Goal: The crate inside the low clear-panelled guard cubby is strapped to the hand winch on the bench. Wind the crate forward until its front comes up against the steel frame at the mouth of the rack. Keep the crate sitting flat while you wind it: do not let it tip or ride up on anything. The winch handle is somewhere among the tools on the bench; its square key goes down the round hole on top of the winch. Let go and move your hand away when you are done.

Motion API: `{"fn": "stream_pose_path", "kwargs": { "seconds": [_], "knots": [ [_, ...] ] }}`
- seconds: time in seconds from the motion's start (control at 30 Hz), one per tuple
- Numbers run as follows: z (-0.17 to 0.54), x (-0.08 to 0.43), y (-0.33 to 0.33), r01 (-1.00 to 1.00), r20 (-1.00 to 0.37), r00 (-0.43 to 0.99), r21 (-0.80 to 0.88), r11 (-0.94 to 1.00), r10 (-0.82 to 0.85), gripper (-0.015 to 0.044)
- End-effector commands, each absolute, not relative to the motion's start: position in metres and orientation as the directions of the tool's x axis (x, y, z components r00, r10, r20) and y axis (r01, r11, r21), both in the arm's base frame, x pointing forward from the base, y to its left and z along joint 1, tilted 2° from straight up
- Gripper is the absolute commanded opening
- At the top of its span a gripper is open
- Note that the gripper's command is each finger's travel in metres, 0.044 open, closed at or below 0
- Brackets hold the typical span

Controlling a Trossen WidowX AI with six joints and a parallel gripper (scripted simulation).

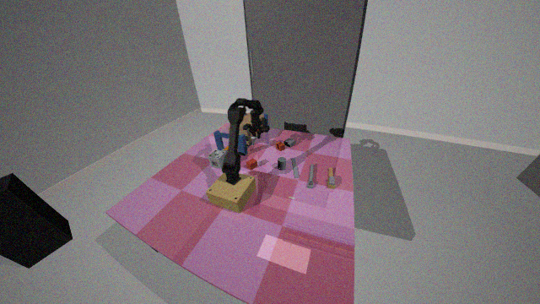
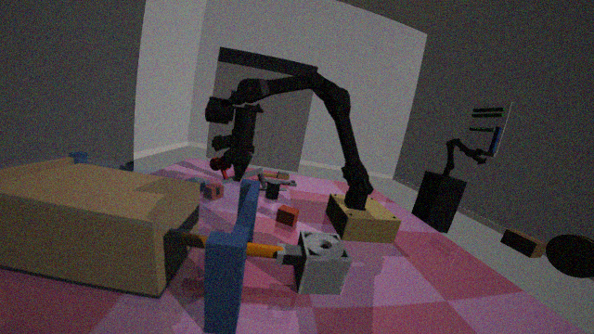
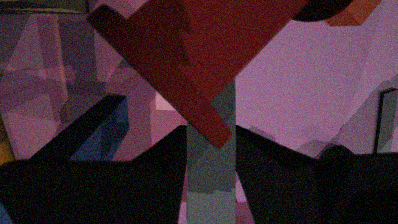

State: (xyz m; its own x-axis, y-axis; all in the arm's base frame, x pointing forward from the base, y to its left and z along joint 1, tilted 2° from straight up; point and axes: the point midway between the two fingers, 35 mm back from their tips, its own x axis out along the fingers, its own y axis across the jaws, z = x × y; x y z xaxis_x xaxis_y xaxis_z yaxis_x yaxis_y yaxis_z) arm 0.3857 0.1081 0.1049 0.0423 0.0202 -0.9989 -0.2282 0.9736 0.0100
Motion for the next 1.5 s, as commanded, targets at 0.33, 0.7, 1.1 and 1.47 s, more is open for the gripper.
{"fn": "stream_pose_path", "kwargs": {
  "seconds": [0.33, 0.7, 1.1, 1.47],
  "knots": [
    [0.136, 0.342, 0.173, -0.03, -0.987, 0.154, 0.049, 0.998, 0.053, 0.0],
    [0.146, 0.301, 0.21, 0.155, -0.979, 0.194, 0.095, 0.983, 0.064, 0.0],
    [0.147, 0.246, 0.231, 0.378, -0.979, 0.203, 0.086, 0.922, 0.008, 0.0],
    [0.149, 0.197, 0.239, 0.555, -0.972, 0.228, 0.085, 0.827, -0.053, 0.0]
  ]
}}
